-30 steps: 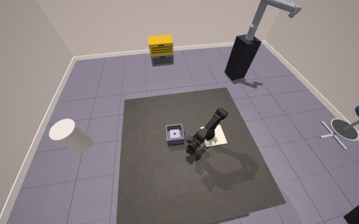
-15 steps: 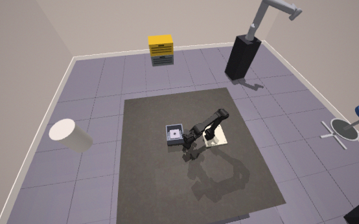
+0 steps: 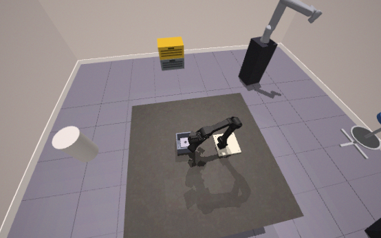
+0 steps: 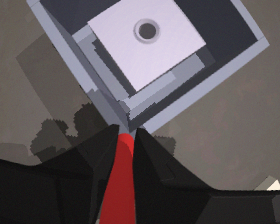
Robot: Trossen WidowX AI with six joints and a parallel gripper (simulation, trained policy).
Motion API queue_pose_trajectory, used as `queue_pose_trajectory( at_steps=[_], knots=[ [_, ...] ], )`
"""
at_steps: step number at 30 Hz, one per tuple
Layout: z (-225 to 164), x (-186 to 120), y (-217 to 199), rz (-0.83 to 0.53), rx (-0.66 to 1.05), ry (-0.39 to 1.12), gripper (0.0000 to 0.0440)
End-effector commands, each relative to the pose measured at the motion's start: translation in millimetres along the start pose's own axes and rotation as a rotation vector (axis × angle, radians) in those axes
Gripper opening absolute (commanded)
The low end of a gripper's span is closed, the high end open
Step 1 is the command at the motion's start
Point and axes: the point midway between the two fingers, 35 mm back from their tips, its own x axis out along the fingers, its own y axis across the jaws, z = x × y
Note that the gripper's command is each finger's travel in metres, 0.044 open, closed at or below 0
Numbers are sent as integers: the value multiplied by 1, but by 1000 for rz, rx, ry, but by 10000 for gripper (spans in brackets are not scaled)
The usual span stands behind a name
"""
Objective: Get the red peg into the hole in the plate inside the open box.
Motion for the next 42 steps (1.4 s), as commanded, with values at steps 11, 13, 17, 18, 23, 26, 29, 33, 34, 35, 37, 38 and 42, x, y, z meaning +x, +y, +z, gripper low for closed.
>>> queue_pose_trajectory(
  at_steps=[11, 13, 17, 18, 23, 26, 29, 33, 34, 35, 37, 38, 42],
  knots=[
    [50, 22, -6, -7, 84, -40, 0],
    [57, 26, -6, -7, 97, -42, 0],
    [68, 35, -8, -7, 119, -41, 1],
    [70, 38, -9, -7, 123, -40, 1],
    [80, 50, -10, -8, 140, -26, 3],
    [83, 59, -10, -9, 146, -14, 3],
    [84, 69, -10, -13, 148, 1, 1],
    [84, 83, -10, -25, 139, 22, 13],
    [84, 87, -10, -29, 134, 26, 31],
    [84, 90, -10, -33, 128, 31, 54],
    [85, 95, -10, -40, 115, 40, 102],
    [84, 97, -11, -47, 105, 48, 116],
    [87, 103, -12, -69, 76, 63, 131]
  ],
)
